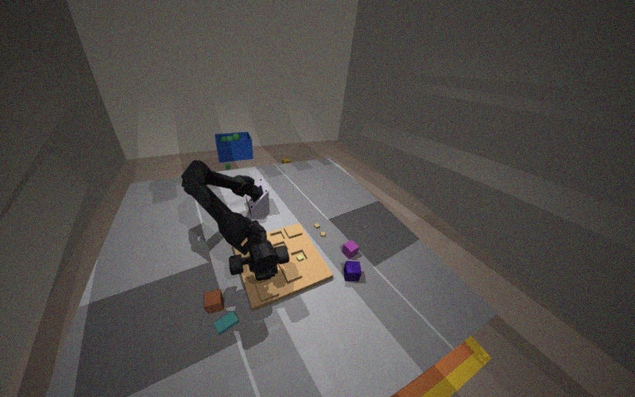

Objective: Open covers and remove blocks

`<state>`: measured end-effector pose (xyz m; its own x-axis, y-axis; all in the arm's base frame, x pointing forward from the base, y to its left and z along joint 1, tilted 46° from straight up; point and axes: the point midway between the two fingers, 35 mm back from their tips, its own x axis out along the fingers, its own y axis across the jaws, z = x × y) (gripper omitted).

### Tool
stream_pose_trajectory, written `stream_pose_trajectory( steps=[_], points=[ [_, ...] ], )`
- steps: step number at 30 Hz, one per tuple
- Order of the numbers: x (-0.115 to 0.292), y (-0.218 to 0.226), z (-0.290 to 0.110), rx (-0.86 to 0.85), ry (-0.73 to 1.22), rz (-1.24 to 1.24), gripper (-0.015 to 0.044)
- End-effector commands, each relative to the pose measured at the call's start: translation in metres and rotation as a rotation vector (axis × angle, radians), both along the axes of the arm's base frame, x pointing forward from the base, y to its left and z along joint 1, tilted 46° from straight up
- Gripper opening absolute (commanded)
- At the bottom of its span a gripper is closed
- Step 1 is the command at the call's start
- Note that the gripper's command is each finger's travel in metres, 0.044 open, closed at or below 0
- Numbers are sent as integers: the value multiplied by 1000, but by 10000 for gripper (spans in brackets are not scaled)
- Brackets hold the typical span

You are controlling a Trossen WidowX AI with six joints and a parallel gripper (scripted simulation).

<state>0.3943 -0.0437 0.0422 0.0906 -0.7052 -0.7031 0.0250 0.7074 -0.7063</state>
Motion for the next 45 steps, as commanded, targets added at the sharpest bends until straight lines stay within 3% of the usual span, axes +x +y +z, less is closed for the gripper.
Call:
stream_pose_trajectory(
  steps=[1,4,10,17,45],
  points=[
    [0,3,3,-1,-5,-3,0],
    [-1,5,6,-1,-5,-3,0],
    [-2,22,21,1,-1,-1,144],
    [-6,43,43,1,-4,-3,144],
    [-3,17,19,0,-5,-3,144]
  ],
)
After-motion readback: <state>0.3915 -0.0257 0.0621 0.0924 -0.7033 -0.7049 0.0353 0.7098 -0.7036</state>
